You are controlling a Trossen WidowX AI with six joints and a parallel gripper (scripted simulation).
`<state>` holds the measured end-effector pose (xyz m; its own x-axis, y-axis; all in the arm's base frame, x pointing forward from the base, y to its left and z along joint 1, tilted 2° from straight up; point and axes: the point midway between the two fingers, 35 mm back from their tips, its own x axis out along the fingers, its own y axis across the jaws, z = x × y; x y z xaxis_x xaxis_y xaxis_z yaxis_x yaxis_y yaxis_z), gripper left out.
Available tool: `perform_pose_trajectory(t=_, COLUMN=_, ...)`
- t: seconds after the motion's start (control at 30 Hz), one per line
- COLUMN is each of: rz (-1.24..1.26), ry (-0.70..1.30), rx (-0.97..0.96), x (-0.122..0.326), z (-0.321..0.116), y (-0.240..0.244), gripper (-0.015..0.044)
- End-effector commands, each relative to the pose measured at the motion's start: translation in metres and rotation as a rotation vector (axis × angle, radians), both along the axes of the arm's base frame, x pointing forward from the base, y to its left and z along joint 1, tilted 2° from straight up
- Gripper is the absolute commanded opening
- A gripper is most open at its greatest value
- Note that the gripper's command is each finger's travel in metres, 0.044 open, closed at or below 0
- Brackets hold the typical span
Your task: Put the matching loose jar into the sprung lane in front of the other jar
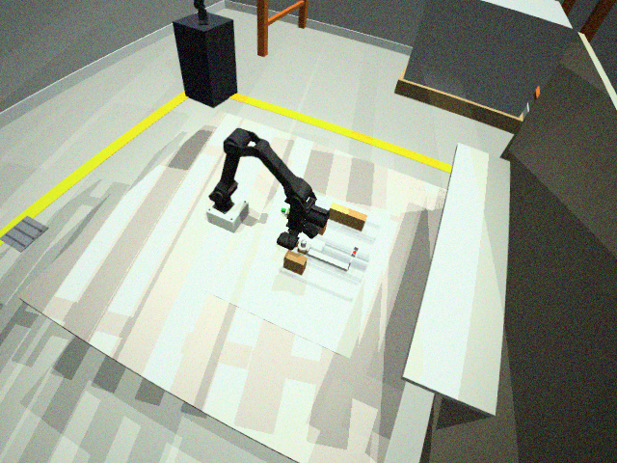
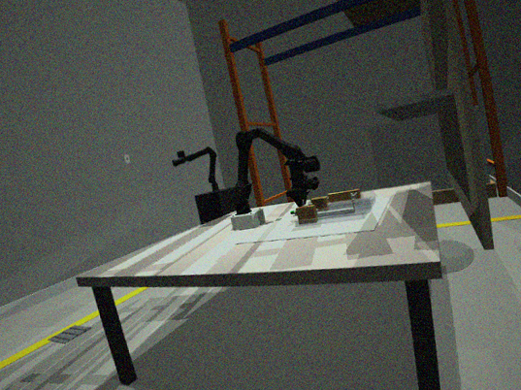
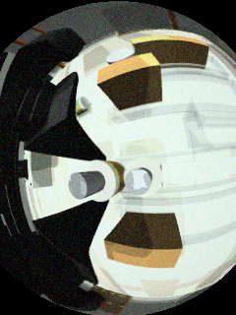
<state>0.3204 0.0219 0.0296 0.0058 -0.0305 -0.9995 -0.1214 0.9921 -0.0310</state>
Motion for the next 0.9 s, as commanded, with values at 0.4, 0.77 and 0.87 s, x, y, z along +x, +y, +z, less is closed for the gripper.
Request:
perform_pose_trajectory(t=0.4, rz=0.001, ry=-0.030, rx=0.001, x=0.0146, z=0.0053, y=0.0017, gripper=0.0000)
perform_pose_trajectory(t=0.77, rz=0.001, ry=-0.030, rx=0.001, x=0.0187, z=0.0066, y=0.0022, gripper=0.0000)
perform_pose_trajectory(t=0.87, rz=0.001, ry=-0.031, rx=0.001, x=0.0198, z=0.0070, y=0.0024, gripper=0.0000)
